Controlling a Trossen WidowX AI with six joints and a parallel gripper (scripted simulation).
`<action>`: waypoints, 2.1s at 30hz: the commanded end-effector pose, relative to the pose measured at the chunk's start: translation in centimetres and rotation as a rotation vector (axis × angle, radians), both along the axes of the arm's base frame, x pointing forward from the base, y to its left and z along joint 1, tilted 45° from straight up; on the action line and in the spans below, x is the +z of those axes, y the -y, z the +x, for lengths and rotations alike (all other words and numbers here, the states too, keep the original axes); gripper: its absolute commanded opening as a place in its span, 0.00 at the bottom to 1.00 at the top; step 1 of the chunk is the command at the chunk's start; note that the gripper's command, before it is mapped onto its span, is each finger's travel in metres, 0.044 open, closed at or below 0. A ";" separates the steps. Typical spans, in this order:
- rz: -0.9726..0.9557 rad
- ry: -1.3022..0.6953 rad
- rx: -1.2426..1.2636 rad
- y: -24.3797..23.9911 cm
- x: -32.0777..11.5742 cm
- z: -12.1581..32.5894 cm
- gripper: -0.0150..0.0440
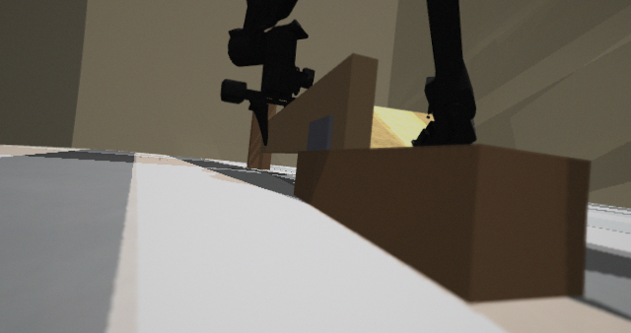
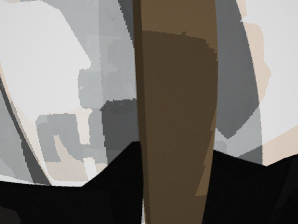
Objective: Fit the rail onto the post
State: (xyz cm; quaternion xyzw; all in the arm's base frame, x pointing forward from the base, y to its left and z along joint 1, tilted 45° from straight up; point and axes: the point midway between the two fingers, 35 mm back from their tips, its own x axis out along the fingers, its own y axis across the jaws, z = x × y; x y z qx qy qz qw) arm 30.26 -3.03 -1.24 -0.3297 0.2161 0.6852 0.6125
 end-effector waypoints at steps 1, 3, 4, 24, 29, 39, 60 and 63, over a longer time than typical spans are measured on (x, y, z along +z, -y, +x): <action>-0.004 0.008 -0.004 0.3 0.0 0.3 0.25; -0.004 0.008 -0.004 0.4 -0.1 0.3 0.25; -0.004 0.008 -0.004 0.4 -0.1 0.3 0.25; -0.005 0.008 -0.004 0.8 -0.4 0.4 0.25; -0.005 0.008 -0.004 0.9 -0.5 0.4 0.25; -0.005 0.009 -0.004 1.1 -0.7 0.5 0.25; -0.005 0.009 -0.004 1.6 -1.1 0.6 0.25; -0.005 0.009 -0.004 1.6 -1.2 0.6 0.25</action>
